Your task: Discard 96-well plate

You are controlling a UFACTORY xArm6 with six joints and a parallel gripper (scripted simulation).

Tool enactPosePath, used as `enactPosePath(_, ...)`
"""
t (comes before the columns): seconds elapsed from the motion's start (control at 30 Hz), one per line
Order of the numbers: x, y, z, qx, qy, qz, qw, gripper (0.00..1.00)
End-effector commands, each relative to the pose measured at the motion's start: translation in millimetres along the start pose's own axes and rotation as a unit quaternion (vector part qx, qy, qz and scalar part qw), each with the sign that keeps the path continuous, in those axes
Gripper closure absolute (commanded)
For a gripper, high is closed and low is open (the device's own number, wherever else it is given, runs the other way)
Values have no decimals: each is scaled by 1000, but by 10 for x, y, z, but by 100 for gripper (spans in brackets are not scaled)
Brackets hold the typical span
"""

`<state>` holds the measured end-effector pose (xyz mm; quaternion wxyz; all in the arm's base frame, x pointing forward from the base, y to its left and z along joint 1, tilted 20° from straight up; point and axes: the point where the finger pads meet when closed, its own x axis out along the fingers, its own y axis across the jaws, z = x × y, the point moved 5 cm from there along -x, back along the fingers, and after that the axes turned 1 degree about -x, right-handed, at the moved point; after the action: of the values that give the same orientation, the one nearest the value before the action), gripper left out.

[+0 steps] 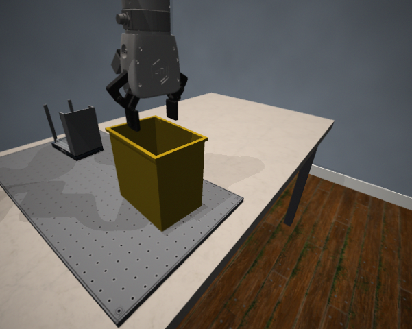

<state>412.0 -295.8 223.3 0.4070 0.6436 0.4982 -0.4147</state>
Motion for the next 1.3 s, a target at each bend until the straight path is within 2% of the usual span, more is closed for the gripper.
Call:
enactPosePath(0.0, -19, 8, 2, 0, -1, 2, 1000, 0)
enactPosePath(0.5, -19, 8, 2, 0, -1, 2, 1000, 0)
enactPosePath(0.9, -339, 7, 1, 0, -1, 2, 1000, 0)
enactPosePath(1.07, -419, 7, 1, 0, -1, 2, 1000, 0)
enactPosePath(1.27, -420, 7, 1, 0, -1, 2, 1000, 0)
